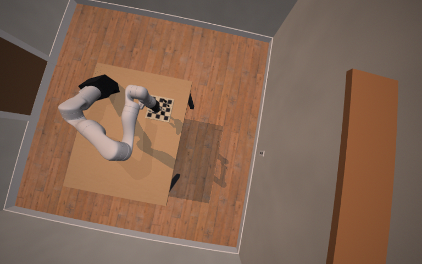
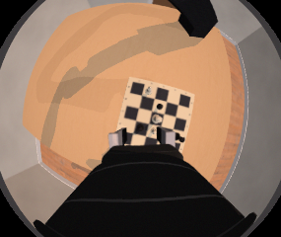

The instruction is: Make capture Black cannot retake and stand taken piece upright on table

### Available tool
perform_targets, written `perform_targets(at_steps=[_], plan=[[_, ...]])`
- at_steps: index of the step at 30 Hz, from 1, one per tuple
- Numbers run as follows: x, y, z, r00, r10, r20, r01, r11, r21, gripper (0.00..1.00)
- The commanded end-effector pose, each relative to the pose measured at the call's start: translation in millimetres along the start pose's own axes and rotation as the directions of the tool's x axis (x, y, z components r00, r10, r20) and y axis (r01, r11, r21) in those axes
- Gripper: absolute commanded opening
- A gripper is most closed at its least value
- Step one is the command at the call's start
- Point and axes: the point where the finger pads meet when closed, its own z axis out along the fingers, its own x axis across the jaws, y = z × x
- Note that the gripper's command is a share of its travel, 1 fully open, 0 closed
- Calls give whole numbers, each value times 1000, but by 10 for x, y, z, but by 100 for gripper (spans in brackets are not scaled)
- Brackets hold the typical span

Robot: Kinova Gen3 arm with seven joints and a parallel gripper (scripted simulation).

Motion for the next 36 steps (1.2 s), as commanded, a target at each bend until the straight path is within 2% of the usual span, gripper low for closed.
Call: perform_targets(at_steps=[1,5,7,13,22,24,36], plan=[[-12,-3,15,998,63,1,-63,998,-1,100],[-6,-9,52,981,194,1,-194,981,-2,100],[-6,-9,52,981,194,1,-194,981,-2,100],[0,-11,112,917,400,1,-400,917,-2,100],[-1,2,200,742,670,0,-670,742,-2,100],[-1,2,200,742,670,0,-670,742,-2,100],[-21,30,288,480,877,0,-877,480,0,100]])
